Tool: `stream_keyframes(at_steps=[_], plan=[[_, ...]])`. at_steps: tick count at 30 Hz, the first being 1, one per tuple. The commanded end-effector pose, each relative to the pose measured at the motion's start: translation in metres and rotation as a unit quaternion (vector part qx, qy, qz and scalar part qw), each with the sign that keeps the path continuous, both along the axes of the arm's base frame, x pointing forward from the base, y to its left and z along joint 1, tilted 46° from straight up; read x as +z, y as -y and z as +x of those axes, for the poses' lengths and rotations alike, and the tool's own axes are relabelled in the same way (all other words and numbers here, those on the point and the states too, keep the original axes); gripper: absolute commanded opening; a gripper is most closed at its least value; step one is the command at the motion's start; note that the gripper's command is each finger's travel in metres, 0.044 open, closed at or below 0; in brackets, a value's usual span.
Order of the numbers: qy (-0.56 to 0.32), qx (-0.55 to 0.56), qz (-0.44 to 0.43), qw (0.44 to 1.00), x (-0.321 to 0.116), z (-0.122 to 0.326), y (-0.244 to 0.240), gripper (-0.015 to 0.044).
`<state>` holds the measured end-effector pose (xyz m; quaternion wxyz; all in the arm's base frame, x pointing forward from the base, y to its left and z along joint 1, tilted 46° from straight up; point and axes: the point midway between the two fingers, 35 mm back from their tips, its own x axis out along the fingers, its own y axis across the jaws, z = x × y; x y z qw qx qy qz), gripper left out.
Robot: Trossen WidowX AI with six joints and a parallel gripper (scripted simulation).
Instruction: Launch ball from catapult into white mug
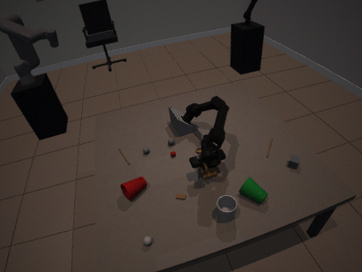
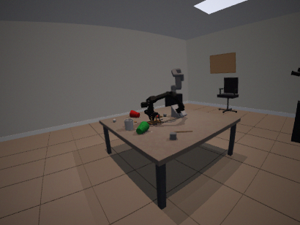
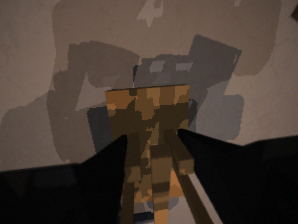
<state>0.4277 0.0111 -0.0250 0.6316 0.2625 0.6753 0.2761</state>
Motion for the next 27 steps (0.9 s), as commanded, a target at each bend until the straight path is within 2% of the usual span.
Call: stream_keyframes(at_steps=[1,8,24,25,27], plan=[[0.001,-0.007,0.001,1.000,-0.004,0.000,-0.001,0.0000],[0.000,0.000,0.000,1.000,-0.002,0.000,-0.002,0.0000],[0.002,0.000,-0.001,1.000,0.004,0.002,0.005,0.0420],[0.005,0.000,-0.002,1.000,0.012,0.004,0.013,0.0440],[0.012,0.001,-0.005,1.000,0.033,0.007,0.034,0.0440]])
